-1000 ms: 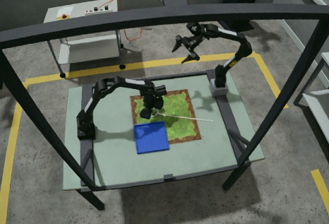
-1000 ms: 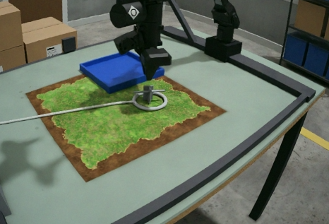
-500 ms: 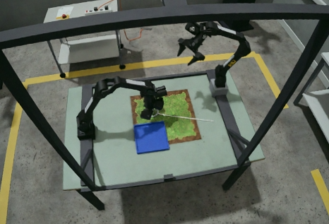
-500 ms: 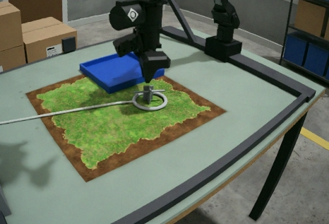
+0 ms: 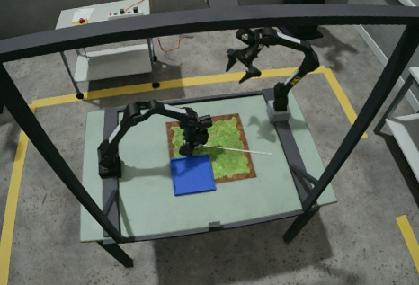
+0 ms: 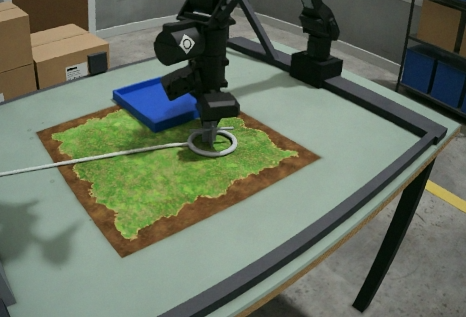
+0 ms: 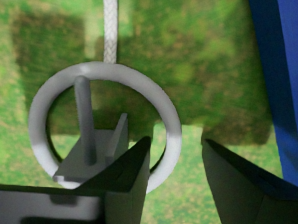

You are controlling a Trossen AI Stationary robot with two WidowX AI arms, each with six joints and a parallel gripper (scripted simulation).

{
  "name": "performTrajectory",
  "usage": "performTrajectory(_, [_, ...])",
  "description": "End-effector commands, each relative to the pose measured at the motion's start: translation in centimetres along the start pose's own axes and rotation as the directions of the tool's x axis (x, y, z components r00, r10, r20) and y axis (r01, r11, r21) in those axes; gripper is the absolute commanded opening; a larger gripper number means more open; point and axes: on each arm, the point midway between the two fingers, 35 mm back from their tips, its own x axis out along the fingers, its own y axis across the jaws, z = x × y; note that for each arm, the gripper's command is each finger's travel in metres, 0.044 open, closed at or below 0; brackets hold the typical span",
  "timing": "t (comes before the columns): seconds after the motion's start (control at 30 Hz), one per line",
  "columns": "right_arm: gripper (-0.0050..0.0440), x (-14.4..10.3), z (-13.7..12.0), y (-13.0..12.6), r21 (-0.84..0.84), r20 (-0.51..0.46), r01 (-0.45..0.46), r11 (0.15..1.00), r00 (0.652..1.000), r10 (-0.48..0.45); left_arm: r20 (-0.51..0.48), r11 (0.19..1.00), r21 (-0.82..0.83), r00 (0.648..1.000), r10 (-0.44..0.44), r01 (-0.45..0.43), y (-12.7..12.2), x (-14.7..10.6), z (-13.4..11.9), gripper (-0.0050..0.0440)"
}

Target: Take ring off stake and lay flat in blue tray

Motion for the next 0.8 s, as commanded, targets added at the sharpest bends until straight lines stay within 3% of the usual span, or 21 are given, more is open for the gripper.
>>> performTrajectory(0.0, [0.044,-0.37,0.3,0.02,-0.007,0.011,0.007,1.0,1.0,-0.006,0.006,1.0,-0.004,1.0,0.003,-0.003,0.1,0.33,0.04,0.0144])
performTrajectory(0.17, [0.044,-0.37,0.3,0.02,-0.007,0.011,0.007,1.0,1.0,-0.006,0.008,1.0,-0.004,1.0,0.004,-0.004,0.15,0.27,0.12,0.0144])
performTrajectory(0.6, [0.044,-0.37,0.3,0.02,-0.007,0.011,0.007,1.0,1.0,-0.006,0.027,1.0,-0.003,0.999,0.017,-0.017,0.38,-0.58,0.48,0.0045])
performTrajectory(0.77, [0.044,-0.37,0.3,0.02,-0.007,0.011,0.007,1.0,1.0,-0.006,0.027,1.0,-0.003,0.999,0.017,-0.017,0.38,-0.58,0.48,0.0038])
